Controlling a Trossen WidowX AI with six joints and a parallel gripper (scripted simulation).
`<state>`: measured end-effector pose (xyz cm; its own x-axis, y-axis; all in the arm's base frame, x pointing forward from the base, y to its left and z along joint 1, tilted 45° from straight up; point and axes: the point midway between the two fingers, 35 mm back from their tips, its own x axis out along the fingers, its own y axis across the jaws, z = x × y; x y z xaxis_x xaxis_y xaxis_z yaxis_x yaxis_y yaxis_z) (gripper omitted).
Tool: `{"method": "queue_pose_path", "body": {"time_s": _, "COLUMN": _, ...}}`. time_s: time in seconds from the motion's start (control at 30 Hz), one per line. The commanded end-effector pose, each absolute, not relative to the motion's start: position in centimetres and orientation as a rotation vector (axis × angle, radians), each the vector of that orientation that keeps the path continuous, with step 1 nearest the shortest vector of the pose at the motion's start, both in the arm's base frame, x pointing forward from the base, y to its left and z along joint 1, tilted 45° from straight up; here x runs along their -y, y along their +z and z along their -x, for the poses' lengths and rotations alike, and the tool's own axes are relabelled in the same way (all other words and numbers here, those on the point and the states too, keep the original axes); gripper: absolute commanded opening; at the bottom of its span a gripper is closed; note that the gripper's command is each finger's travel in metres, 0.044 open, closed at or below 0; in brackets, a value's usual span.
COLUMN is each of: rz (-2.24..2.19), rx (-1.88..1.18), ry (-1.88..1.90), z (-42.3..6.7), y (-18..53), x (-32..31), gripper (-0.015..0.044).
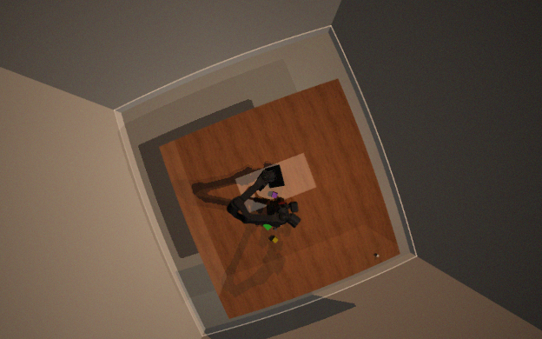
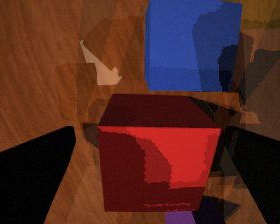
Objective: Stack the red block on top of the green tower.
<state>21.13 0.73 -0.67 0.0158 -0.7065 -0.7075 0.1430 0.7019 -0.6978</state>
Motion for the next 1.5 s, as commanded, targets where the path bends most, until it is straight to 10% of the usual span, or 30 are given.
{"method": "queue_pose_path", "body": {"time_s": 0.0, "rz": 0.509, "rx": -1.412, "ry": -0.701, "z": -21.1, "y": -0.8, "x": -0.7, "gripper": 0.0440}}
{"method": "queue_pose_path", "body": {"time_s": 0.23, "rz": 0.509, "rx": -1.412, "ry": -0.701, "z": -21.1, "y": -0.8, "x": -0.8, "gripper": 0.0440}}
{"method": "queue_pose_path", "body": {"time_s": 0.57, "rz": 0.509, "rx": -1.412, "ry": -0.701, "z": -21.1, "y": -0.8, "x": -0.8, "gripper": 0.0177}}
{"method": "queue_pose_path", "body": {"time_s": 0.97, "rz": 0.508, "rx": -1.413, "ry": -0.700, "z": -21.2, "y": 0.0, "x": -1.6, "gripper": 0.0000}}
{"method": "queue_pose_path", "body": {"time_s": 1.47, "rz": 0.507, "rx": -1.415, "ry": -0.699, "z": -21.0, "y": 4.7, "x": -6.3, "gripper": 0.0000}}
